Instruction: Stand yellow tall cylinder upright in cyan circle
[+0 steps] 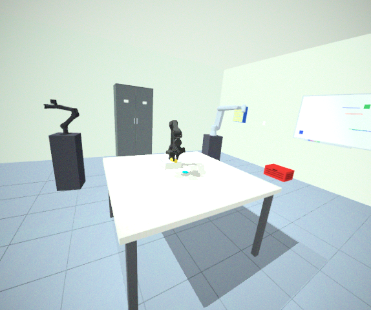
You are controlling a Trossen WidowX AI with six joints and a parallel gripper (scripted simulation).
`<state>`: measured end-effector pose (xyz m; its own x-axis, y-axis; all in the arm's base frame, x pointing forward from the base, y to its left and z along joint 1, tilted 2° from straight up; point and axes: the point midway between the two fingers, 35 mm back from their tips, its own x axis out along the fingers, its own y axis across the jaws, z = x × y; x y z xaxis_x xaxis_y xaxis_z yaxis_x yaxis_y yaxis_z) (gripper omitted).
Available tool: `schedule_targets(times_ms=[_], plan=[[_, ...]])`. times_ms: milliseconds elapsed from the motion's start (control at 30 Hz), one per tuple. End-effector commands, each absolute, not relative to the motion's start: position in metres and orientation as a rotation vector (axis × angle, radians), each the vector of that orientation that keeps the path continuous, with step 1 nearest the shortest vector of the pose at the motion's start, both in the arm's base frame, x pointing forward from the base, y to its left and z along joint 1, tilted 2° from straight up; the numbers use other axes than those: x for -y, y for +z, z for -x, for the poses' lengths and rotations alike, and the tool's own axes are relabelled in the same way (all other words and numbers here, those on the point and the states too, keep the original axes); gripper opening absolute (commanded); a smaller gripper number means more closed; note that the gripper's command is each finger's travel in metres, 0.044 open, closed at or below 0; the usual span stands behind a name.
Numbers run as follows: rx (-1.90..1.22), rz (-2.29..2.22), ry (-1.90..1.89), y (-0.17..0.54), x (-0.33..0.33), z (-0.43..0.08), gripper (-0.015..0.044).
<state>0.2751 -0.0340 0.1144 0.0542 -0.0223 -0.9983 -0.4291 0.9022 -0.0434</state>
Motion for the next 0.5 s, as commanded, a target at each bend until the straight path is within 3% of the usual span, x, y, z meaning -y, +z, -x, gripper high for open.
schedule_targets(times_ms=[0,467], plan=[[-1.489,0.461,0.407,0.114,0.023,-0.271,0.0105],[-1.396,0.805,0.744,0.117,-0.02,-0.263,0.0105]])
